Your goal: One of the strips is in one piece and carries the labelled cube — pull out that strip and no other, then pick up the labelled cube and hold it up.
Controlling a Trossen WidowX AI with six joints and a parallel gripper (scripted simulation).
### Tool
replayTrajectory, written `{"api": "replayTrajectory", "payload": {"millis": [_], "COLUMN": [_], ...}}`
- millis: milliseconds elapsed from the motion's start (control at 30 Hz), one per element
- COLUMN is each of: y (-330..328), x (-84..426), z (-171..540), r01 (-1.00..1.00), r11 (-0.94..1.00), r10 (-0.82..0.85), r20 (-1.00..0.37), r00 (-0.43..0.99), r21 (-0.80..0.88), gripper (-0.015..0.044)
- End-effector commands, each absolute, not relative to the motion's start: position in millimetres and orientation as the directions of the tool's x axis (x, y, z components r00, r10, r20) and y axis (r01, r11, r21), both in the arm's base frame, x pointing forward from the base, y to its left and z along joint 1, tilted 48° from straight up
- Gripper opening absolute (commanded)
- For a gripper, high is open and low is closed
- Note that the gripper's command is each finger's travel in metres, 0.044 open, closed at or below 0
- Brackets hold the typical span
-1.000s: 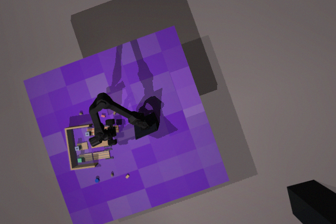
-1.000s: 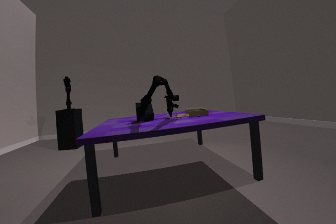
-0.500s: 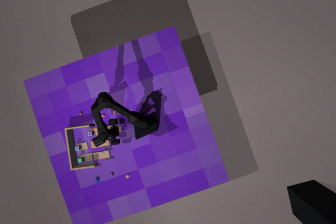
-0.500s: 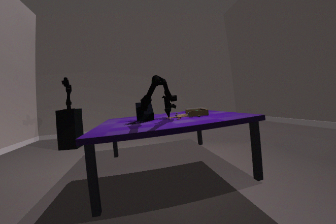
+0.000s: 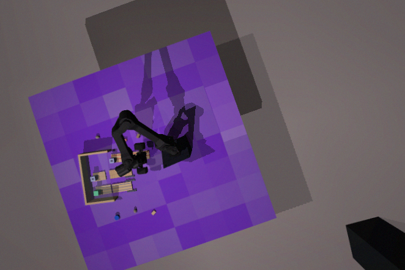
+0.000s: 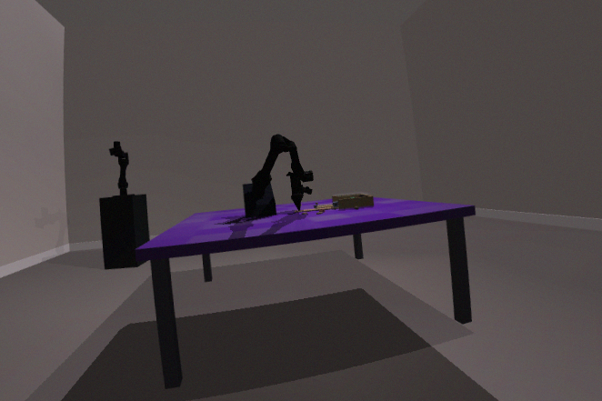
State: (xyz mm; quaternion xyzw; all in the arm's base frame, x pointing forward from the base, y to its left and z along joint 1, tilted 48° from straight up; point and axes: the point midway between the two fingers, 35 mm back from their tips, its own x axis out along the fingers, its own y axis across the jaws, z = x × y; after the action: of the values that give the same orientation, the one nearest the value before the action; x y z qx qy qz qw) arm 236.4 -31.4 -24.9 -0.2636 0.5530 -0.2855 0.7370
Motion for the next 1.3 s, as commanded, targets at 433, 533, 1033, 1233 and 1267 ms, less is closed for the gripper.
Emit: {"api": "replayTrajectory", "payload": {"millis": [433,533,1033,1233,1267], "y": [-39,-39,-39,-39,-39], "x": [204,200,192,192,192], "z": [-34,-35,-37,-37,-37], "r01": [0.123,0.122,0.122,0.122,0.122], "r11": [0.693,0.693,0.693,0.693,0.693], "r10": [-0.719,-0.719,-0.719,-0.719,-0.719], "r20": [-0.666,-0.666,-0.666,-0.666,-0.666], "r00": [0.198,0.197,0.197,0.197,0.197], "r21": [-0.711,-0.711,-0.711,-0.711,-0.711], "gripper": [0.0,0.0,0.0,0.0,0.0]}}
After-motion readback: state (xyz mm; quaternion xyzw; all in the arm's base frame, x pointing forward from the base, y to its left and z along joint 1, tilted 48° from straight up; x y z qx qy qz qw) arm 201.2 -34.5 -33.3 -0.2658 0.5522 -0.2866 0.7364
